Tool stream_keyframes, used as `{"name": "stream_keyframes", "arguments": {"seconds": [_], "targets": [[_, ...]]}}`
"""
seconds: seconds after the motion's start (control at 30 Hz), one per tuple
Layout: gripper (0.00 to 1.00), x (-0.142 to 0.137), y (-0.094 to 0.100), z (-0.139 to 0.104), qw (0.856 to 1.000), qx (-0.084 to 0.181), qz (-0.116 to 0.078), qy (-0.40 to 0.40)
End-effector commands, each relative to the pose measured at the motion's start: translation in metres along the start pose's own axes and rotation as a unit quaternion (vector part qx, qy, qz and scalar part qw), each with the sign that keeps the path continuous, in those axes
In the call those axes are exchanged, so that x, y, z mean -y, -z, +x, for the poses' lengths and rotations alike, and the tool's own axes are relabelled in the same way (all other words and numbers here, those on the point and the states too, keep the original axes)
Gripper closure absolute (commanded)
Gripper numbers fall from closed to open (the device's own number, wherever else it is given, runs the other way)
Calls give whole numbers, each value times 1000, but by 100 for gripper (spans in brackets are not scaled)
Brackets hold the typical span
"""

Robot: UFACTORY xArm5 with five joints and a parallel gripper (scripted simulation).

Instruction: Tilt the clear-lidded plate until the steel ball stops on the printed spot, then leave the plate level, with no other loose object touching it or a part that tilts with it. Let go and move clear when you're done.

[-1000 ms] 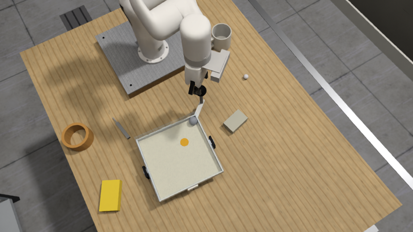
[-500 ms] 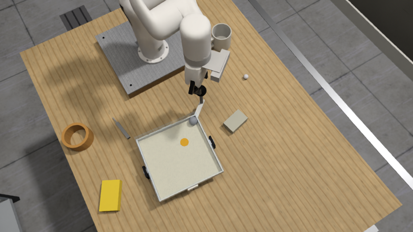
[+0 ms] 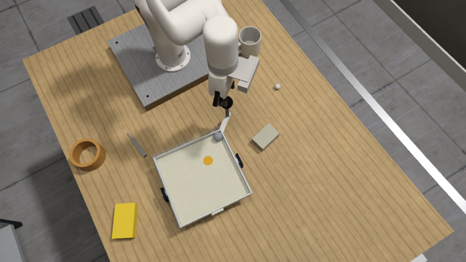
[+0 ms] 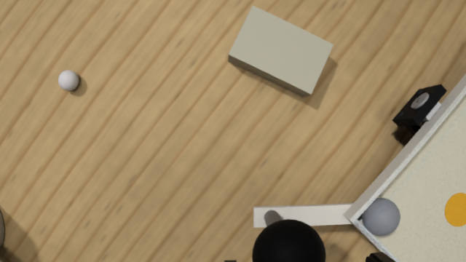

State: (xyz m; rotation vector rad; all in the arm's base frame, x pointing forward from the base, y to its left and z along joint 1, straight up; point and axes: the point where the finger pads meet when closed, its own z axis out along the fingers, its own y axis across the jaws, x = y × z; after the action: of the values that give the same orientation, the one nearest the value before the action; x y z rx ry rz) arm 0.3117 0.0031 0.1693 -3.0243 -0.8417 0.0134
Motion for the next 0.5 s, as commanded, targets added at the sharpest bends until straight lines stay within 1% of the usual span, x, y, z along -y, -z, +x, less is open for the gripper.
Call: {"name": "stream_keyframes", "arguments": {"seconds": [0.0, 0.47], "targets": [[38, -1, 1, 1, 1000, -2, -1, 0], [38, -1, -1, 1, 1000, -2, -1, 0]]}}
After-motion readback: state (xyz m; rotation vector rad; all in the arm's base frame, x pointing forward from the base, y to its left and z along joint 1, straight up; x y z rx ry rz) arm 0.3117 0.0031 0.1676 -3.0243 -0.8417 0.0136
